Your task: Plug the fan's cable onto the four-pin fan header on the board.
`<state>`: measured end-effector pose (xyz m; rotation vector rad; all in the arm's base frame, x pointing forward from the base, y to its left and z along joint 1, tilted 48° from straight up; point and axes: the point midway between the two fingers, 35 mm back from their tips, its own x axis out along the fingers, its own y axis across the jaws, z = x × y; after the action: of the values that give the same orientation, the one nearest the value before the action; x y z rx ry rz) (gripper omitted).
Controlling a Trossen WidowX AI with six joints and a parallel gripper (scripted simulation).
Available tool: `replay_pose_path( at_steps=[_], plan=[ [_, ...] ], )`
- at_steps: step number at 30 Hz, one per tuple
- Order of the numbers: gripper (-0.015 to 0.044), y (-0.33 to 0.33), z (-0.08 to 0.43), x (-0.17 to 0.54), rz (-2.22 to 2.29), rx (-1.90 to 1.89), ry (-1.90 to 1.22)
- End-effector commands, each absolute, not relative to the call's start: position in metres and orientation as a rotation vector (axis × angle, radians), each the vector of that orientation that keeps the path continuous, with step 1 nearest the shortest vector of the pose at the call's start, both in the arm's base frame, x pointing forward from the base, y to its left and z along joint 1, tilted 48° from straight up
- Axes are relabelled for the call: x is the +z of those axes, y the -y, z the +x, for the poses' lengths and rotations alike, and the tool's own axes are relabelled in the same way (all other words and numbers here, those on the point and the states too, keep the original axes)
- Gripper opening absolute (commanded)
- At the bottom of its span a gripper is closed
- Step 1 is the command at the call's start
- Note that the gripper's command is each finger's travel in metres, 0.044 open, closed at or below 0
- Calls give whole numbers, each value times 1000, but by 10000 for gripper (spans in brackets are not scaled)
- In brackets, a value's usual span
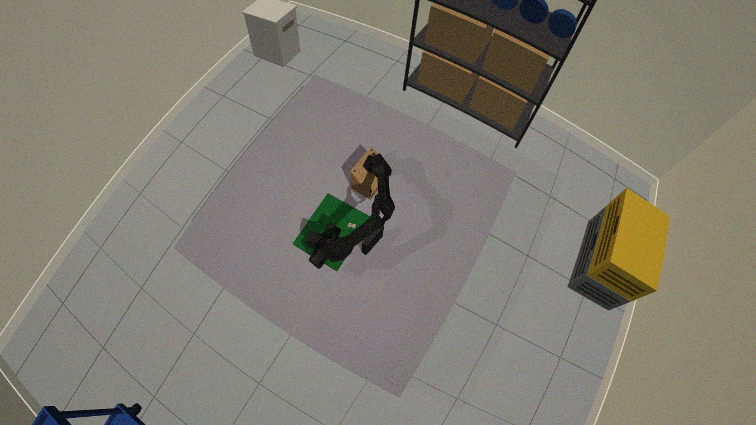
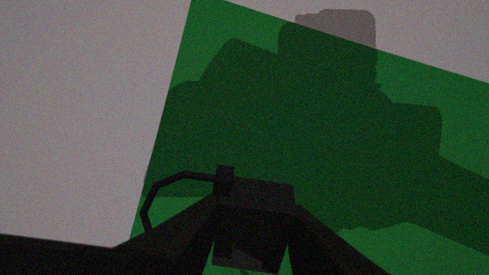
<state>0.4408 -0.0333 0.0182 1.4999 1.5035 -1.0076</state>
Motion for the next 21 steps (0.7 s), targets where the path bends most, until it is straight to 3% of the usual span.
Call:
replay_pose_path(
  at_steps=[1,21],
  plan=[
    [0,33,441,18,1467,-1050,-1469],
    [0,28,440,15,1273,-1236,-1285]
  ],
)
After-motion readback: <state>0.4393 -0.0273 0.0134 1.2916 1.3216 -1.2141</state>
